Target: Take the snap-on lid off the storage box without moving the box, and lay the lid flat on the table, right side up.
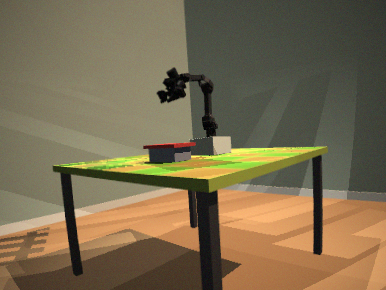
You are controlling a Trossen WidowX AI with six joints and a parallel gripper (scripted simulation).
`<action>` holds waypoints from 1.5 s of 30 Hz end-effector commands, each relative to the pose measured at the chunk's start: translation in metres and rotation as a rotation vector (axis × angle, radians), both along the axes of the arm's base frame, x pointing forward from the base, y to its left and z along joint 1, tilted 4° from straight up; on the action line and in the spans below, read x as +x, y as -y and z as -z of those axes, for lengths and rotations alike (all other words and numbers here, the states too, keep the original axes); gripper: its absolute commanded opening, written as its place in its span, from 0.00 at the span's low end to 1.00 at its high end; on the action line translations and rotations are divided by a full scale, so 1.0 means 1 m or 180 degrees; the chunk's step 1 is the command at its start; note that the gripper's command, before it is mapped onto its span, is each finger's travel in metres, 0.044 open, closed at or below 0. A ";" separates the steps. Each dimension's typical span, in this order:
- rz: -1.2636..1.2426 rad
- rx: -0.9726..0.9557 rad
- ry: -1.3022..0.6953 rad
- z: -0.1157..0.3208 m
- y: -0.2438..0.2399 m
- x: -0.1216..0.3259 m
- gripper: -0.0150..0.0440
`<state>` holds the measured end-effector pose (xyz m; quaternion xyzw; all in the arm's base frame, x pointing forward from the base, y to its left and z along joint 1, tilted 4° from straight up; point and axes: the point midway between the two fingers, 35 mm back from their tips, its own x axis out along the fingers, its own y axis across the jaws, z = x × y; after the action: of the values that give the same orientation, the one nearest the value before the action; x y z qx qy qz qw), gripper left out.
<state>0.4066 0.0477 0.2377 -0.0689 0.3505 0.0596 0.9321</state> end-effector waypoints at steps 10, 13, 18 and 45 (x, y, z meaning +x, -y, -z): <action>0.2252 0.2470 -0.0192 0.085 -0.011 -0.075 0.65; 0.2557 0.2814 -0.0215 0.097 -0.011 -0.086 0.65; 0.2976 0.3287 -0.0246 0.114 -0.011 -0.101 0.65; 0.3468 0.3849 -0.0281 0.171 -0.009 -0.116 0.65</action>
<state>0.2937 0.0598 0.1003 0.6327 0.2709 -0.2077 0.6951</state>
